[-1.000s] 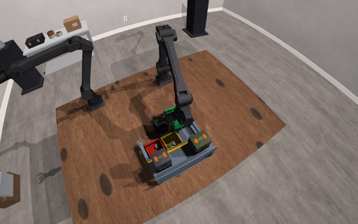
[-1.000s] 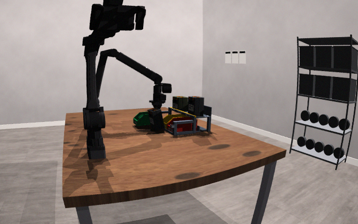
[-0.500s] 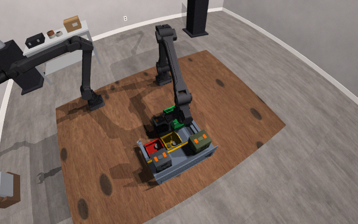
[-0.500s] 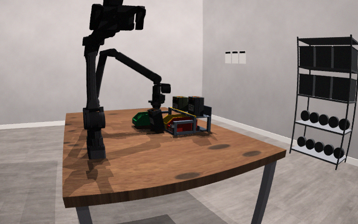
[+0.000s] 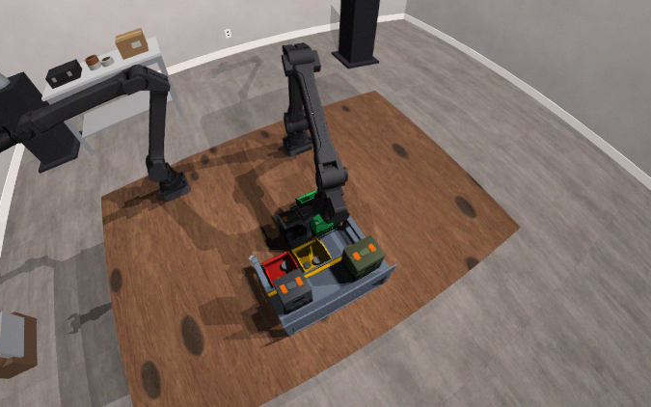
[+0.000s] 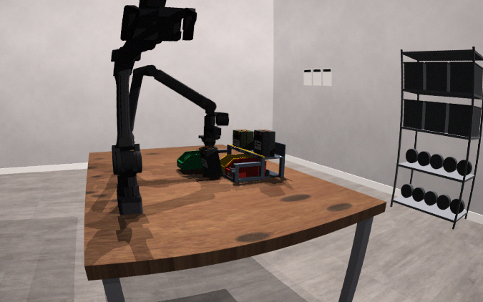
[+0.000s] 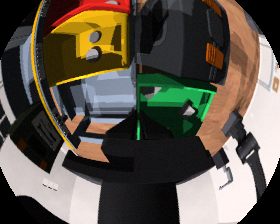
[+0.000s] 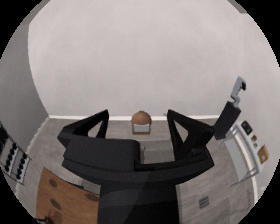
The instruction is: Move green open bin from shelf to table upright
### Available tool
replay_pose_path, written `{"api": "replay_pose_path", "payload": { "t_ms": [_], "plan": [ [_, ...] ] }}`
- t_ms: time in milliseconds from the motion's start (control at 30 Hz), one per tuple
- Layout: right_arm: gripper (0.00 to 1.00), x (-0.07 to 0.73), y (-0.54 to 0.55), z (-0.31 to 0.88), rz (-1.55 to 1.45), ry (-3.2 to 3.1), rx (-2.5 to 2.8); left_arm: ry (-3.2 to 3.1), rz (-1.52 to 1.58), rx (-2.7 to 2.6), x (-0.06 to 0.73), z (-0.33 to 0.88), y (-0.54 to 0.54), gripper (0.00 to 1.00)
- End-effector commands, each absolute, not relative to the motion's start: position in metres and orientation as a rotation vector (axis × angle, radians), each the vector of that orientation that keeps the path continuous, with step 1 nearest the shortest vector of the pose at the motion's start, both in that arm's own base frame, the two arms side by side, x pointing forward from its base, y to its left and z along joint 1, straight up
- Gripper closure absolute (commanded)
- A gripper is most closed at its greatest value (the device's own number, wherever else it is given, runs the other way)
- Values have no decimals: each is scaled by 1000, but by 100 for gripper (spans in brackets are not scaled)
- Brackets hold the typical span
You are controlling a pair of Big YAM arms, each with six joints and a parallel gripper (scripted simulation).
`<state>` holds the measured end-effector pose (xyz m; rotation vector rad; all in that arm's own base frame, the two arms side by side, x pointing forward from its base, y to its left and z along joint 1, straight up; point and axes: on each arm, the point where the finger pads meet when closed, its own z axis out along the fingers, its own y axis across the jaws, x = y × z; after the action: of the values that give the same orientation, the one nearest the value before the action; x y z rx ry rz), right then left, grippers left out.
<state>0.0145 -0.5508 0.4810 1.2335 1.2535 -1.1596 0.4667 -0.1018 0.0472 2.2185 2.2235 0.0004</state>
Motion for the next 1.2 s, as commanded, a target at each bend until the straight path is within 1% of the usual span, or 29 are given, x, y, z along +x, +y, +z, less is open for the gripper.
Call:
{"api": "replay_pose_path", "payload": {
  "t_ms": [0, 333, 367, 667, 767, 900, 933, 1167],
  "plan": [
    [0, 9, -545, 501, -1196, 1217, 1196, 2187, 46, 2180, 476, 68, -110, 100],
    [0, 9, -545, 501, -1196, 1217, 1196, 2197, 31, 2193, 467, 64, -108, 100],
    [0, 9, -545, 501, -1196, 1217, 1196, 2168, 68, 2165, 486, 80, -113, 100],
    [0, 9, -545, 501, -1196, 1217, 1196, 2175, 60, 2171, 481, 77, -112, 100],
    [0, 9, -545, 501, -1196, 1217, 1196, 2196, 33, 2190, 466, 63, -108, 100],
    [0, 9, -545, 501, -1196, 1217, 1196, 2198, 31, 2193, 465, 63, -108, 100],
    [0, 9, -545, 501, -1196, 1217, 1196, 2176, 60, 2171, 480, 76, -111, 100],
    [0, 9, -545, 501, -1196, 1217, 1196, 2193, 39, 2187, 469, 66, -108, 100]
  ]
}}
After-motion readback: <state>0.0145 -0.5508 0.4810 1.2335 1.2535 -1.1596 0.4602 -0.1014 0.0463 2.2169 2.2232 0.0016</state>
